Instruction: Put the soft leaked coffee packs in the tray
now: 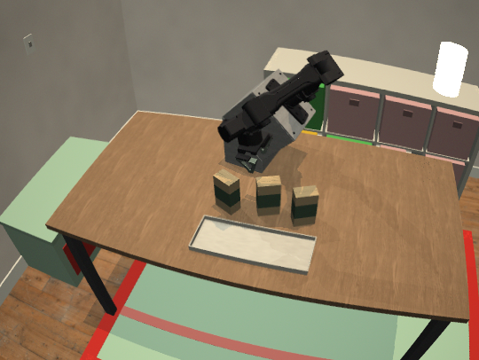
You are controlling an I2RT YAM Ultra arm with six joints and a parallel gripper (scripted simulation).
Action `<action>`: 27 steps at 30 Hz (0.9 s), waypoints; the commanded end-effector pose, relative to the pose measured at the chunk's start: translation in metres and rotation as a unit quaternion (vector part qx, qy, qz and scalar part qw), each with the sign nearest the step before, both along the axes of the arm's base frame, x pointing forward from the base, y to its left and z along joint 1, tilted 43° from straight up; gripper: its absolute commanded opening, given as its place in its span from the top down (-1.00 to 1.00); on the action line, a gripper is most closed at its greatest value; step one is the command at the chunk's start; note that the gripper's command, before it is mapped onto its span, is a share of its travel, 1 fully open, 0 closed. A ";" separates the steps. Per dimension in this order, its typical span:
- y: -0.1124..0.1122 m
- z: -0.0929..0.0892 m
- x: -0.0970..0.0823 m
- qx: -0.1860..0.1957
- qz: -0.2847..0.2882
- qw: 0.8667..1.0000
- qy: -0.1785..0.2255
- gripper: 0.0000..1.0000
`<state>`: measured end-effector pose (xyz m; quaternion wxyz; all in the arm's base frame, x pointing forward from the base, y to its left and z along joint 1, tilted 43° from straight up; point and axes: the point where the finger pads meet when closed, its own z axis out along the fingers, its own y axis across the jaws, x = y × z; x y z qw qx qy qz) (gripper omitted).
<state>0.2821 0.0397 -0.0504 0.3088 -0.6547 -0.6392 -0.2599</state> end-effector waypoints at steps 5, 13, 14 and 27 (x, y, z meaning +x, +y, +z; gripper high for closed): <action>-0.055 -0.041 0.044 -0.035 -0.107 0.993 0.029 -1.00; -0.080 -0.063 0.057 -0.042 -0.158 0.985 0.057 -1.00; -0.083 -0.052 0.063 -0.046 -0.160 0.985 0.045 -1.00; -0.083 -0.051 0.062 -0.045 -0.159 0.985 0.048 -1.00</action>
